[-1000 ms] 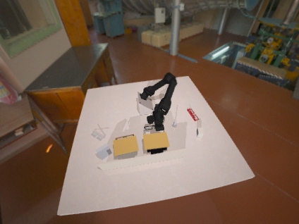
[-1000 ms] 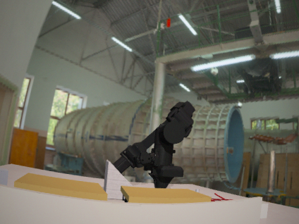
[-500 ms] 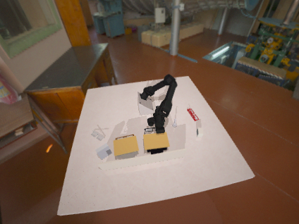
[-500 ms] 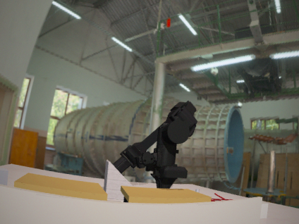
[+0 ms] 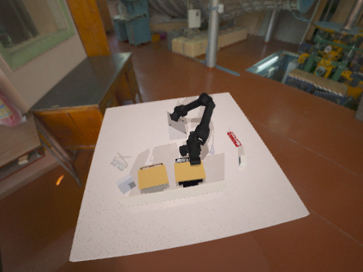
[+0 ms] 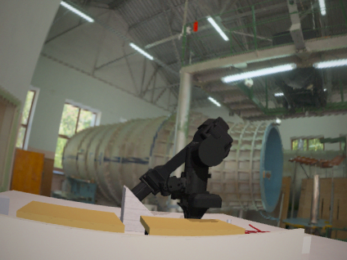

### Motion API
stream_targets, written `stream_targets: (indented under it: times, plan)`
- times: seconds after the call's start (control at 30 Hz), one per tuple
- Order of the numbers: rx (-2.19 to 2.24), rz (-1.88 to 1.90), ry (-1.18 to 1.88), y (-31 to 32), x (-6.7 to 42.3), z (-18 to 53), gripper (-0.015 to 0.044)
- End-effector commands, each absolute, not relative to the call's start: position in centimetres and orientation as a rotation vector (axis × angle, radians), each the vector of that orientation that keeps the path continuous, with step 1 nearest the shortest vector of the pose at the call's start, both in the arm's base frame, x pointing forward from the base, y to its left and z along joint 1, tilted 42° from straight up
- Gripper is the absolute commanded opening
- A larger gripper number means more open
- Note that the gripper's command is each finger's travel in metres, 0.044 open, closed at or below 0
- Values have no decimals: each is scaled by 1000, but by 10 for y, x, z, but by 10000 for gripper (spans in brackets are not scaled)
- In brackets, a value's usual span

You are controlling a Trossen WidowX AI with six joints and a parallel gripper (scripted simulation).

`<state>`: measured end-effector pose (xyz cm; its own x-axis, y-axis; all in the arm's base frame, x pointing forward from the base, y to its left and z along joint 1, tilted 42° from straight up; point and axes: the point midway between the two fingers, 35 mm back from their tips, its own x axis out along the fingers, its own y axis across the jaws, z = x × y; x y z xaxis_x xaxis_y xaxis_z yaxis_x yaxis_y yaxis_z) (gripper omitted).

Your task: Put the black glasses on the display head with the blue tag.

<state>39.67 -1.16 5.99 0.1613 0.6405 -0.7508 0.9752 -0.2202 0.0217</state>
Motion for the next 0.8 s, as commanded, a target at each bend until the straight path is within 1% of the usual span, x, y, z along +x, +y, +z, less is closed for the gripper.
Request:
stream_targets:
  times: [0.0,0.77]
  plan:
    - [1930,-860,1527,-13,403,59,0]
    - [1930,-860,1527,-12,407,57,0]
